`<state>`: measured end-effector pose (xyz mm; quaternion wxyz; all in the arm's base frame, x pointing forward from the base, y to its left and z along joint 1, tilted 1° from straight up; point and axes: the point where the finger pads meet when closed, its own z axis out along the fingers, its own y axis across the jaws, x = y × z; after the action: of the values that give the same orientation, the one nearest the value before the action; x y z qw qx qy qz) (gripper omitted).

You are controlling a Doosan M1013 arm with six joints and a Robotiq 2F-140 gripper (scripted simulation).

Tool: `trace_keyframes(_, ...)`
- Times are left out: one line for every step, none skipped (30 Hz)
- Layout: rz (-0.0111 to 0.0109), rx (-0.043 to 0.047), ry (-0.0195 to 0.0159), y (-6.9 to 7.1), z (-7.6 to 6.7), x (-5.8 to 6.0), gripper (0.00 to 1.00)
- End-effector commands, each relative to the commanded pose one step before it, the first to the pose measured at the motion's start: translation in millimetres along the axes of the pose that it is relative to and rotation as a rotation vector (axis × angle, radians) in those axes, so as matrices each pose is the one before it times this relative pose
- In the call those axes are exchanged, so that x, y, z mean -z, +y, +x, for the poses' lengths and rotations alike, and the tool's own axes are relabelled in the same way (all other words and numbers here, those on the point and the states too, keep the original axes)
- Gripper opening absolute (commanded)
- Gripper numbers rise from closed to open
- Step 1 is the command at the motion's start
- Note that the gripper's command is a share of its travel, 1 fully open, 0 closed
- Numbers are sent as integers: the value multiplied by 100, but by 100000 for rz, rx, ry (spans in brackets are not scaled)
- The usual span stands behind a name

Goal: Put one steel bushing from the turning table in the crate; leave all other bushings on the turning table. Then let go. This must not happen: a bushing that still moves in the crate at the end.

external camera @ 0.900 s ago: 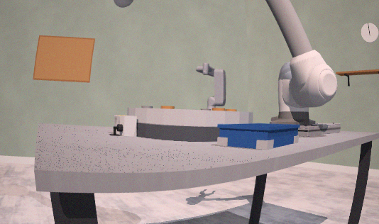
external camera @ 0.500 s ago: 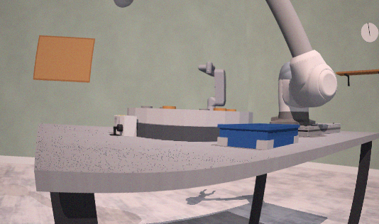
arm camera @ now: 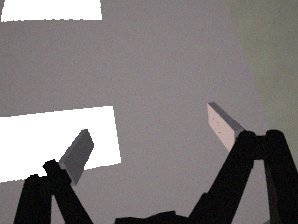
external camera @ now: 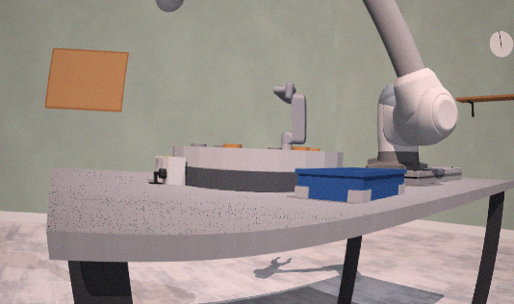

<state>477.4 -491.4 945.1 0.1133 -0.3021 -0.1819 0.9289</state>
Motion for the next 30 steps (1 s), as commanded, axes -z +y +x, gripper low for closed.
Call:
trace_keyframes(-15710, 5797, -371, 3474, 2083, 360, 100)
trace_keyframes(-2508, 894, -31, 593, 347, 54, 100)
trace_keyframes(-2846, 1002, -28, 679, 401, 69, 100)
trace_keyframes(-3001, 1043, -22, 725, 432, 81, 100)
trace_keyframes(-3032, 1038, -13, 741, 445, 89, 100)
trace_keyframes(0, 0, 0, 0, 0, 0, 100)
trace_keyframes(0, 0, 0, 0, 0, 0, 100)
trace_keyframes(-7199, 2406, 8, 1785, 1104, 274, 100)
trace_keyframes(-3969, 1289, 28, 1014, 625, 149, 100)
trace_keyframes(-2391, 764, 26, 621, 382, 89, 100)
trace_keyframes(-2795, 881, 39, 733, 454, 109, 100)
trace_keyframes(-2766, 858, 48, 735, 456, 112, 100)
trace_keyframes(-2818, 861, 58, 758, 472, 118, 100)
trace_keyframes(-2802, 842, 68, 762, 477, 120, 100)
trace_keyframes(-2760, 816, 77, 760, 477, 120, 100)
trace_keyframes(-2723, 792, 86, 758, 477, 121, 100)
trace_keyframes(-2692, 769, 94, 758, 478, 121, 100)
trace_keyframes(-2662, 747, 103, 758, 479, 121, 100)
trace_keyframes(-2631, 726, 112, 758, 480, 120, 100)
trace_keyframes(-2604, 705, 120, 758, 481, 120, 100)
trace_keyframes(-2576, 685, 129, 758, 482, 119, 100)
trace_keyframes(-2552, 666, 137, 758, 483, 118, 100)
trace_keyframes(0, 0, 0, 0, 0, 0, 100)
trace_keyframes(0, 0, 0, 0, 0, 0, 100)
trace_keyframes(-7292, 1831, 447, 2190, 1425, 388, 100)
trace_keyframes(-1851, 447, 126, 571, 366, 82, 100)
trace_keyframes(-1988, 472, 142, 617, 396, 87, 100)
trace_keyframes(-2326, 542, 174, 727, 468, 102, 100)
trace_keyframes(-2428, 554, 190, 765, 494, 106, 100)
trace_keyframes(-2410, 537, 198, 766, 495, 103, 100)
